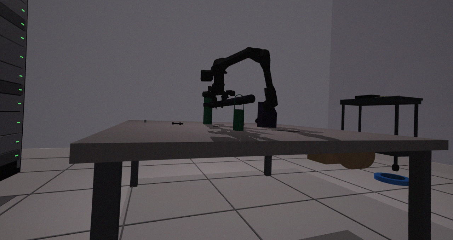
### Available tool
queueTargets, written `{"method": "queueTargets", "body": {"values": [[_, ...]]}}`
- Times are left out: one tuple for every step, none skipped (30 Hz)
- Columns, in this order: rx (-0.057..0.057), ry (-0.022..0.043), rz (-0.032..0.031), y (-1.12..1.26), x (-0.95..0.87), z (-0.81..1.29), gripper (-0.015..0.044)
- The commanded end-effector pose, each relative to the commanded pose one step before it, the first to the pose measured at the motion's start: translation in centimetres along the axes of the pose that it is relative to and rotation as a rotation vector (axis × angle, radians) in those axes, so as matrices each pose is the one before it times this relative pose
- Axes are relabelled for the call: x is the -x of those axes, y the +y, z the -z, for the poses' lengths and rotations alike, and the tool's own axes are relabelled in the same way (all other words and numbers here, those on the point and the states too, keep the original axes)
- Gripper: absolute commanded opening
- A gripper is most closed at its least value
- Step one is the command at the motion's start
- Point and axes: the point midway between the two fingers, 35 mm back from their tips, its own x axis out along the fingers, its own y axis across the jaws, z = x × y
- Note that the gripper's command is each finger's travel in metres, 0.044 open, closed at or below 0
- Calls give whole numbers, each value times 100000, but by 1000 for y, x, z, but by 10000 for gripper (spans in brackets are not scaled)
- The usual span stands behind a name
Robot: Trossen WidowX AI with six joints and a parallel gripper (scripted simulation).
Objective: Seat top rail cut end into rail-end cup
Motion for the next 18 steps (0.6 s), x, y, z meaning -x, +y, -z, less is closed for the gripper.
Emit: {"method": "queueTargets", "body": {"values": [[-295,-1267,-479,-68,357,-547,0],[-2,-9,1,-1,3,-10,0],[-2,-9,1,-1,3,-10,0],[-2,-7,1,-1,3,-10,0],[-2,-7,1,-1,3,-10,0],[-1,-5,0,-1,3,-10,0],[-1,-5,0,-1,3,-10,0],[-1,-4,0,-1,3,-11,0],[-1,-5,0,-1,3,-11,0],[-1,-4,0,-1,2,-10,0],[-1,-4,0,-1,2,-10,0],[0,-3,0,-1,2,-11,0],[0,-3,0,-1,2,-11,0],[0,-3,0,-1,2,-10,0],[0,-3,0,-1,2,-10,0],[-1,-4,0,-1,3,-10,0],[-1,-4,0,-1,3,-10,0],[-1,-6,0,-1,3,-10,0]]}}
